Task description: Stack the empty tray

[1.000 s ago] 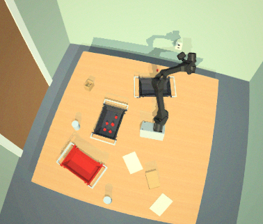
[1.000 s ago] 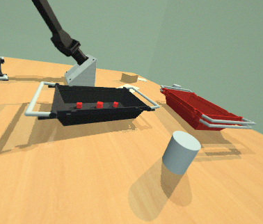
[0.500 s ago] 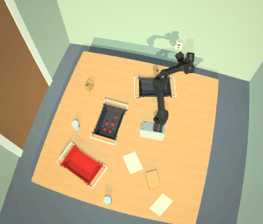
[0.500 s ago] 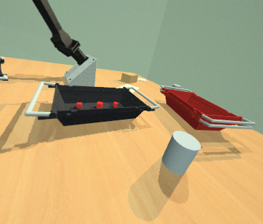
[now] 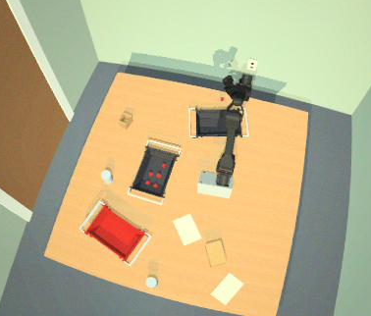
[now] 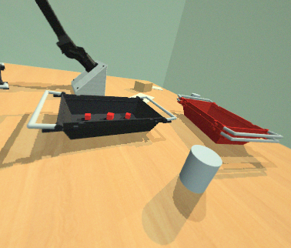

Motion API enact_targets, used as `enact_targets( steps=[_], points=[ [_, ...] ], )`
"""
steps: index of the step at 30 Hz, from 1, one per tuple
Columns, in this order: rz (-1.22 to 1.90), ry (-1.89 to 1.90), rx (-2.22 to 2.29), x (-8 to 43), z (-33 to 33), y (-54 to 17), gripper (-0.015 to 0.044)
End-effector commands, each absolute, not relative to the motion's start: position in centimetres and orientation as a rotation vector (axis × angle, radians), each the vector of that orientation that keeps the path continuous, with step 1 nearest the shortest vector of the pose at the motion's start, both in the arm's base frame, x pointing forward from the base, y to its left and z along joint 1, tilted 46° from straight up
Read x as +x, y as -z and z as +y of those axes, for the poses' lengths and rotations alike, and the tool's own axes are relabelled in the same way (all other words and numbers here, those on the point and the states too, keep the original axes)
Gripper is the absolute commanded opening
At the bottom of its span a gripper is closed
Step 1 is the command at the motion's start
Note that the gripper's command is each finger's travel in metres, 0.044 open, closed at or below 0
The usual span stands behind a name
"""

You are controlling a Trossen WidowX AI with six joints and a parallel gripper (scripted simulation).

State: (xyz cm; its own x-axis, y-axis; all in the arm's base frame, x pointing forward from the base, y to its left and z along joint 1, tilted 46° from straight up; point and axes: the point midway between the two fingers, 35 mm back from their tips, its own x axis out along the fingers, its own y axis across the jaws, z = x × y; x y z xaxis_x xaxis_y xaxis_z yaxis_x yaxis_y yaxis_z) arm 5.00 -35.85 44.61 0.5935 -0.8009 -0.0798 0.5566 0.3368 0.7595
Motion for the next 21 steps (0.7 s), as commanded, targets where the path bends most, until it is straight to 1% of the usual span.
enact_targets(
  steps=[1,7,9,17,21],
  points=[
    [-0.230,0.866,0.865,10.8,-36.4,-42.5,0.0087],
    [-0.061,0.819,0.868,18.7,-35.2,-39.4,0.0087],
    [-0.026,0.739,0.856,21.1,-33.1,-39.3,0.0087],
    [0.230,0.767,0.796,26.3,-30.8,-33.8,0.0087],
    [0.479,0.792,0.689,29.7,-28.1,-29.0,0.0087]
  ],
)
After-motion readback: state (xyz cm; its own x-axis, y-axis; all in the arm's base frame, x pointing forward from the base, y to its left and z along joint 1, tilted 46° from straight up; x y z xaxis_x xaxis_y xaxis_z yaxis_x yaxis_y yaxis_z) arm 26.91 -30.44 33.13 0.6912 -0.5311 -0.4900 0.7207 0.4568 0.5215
